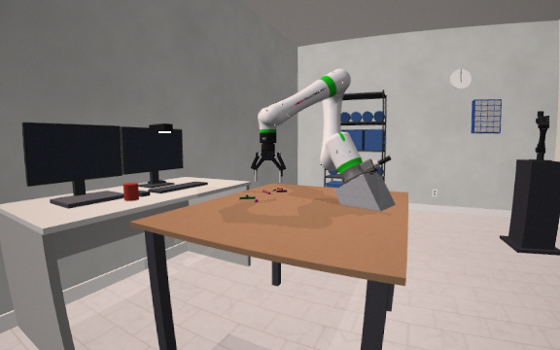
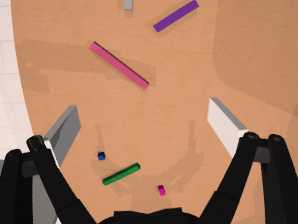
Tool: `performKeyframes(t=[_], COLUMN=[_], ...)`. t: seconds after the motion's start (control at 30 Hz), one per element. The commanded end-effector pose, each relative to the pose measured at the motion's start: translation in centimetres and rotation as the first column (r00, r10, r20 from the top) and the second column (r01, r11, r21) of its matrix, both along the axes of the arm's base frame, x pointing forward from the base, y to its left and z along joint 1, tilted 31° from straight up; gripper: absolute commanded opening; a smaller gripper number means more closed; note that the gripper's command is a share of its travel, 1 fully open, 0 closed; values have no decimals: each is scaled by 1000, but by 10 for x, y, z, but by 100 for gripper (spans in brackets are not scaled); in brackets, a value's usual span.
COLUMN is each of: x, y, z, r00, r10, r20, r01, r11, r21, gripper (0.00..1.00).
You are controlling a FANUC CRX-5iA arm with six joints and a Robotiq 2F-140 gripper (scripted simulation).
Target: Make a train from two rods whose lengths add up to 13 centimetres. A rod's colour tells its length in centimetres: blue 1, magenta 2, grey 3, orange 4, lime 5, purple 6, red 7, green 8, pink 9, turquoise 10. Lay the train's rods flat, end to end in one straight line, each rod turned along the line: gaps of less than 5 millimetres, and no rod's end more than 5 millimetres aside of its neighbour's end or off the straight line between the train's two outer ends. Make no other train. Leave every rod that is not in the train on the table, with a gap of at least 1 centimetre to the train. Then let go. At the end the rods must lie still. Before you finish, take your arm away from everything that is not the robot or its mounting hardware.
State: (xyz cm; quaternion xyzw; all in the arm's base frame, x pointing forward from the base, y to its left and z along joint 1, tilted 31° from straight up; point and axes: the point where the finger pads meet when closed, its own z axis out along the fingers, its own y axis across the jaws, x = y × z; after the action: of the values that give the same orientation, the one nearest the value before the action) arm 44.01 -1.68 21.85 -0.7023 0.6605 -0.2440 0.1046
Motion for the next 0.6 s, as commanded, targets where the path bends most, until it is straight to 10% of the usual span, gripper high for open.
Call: performKeyframes(t=[0.0,0.57], x=[0,-1], y=[-2,-2], z=[0,0], r00=[997,996], r10=[-72,-89], r20=[18,21], r01=[71,88], r11=[997,995], r21=[32,41], gripper=[100,100])
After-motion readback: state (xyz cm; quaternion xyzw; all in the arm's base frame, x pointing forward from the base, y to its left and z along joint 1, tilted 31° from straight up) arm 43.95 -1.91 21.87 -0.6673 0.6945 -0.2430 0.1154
